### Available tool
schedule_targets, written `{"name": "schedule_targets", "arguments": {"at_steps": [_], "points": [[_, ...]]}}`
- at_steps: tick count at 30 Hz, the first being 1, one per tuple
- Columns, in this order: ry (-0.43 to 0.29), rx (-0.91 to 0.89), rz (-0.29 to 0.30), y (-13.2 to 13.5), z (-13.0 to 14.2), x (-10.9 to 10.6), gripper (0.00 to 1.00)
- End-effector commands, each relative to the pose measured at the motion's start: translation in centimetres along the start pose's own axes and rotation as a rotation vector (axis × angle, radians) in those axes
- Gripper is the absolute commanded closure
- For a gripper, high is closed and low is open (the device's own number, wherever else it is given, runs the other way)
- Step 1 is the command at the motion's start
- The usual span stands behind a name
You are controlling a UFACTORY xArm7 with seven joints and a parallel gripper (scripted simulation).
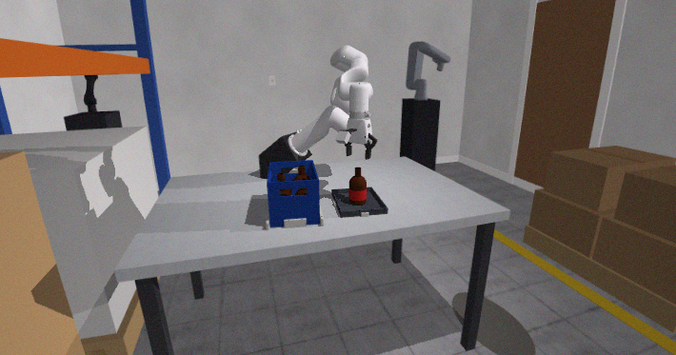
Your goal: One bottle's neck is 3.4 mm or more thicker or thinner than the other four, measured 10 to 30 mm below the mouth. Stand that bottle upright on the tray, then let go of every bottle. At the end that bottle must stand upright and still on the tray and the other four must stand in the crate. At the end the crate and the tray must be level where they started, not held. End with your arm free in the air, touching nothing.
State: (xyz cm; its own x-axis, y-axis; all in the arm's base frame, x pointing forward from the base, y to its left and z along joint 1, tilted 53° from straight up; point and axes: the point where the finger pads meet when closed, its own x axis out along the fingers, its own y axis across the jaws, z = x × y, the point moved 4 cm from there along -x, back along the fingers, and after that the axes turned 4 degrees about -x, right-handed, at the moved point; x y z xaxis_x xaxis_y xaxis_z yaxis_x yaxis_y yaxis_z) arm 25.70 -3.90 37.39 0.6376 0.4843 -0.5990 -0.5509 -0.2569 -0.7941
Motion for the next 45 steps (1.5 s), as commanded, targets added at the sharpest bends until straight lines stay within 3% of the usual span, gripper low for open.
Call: {"name": "schedule_targets", "arguments": {"at_steps": [1,20,21,45], "points": [[0.001,-0.001,-0.003,-0.1,0.0,-1.4,0.0],[0.001,-0.001,-0.003,-0.1,0.0,-2.7,0.0],[0.001,-0.001,-0.003,-0.1,0.0,-2.7,1.0],[0.001,-0.001,-0.003,-0.1,0.0,-2.7,1.0]]}}
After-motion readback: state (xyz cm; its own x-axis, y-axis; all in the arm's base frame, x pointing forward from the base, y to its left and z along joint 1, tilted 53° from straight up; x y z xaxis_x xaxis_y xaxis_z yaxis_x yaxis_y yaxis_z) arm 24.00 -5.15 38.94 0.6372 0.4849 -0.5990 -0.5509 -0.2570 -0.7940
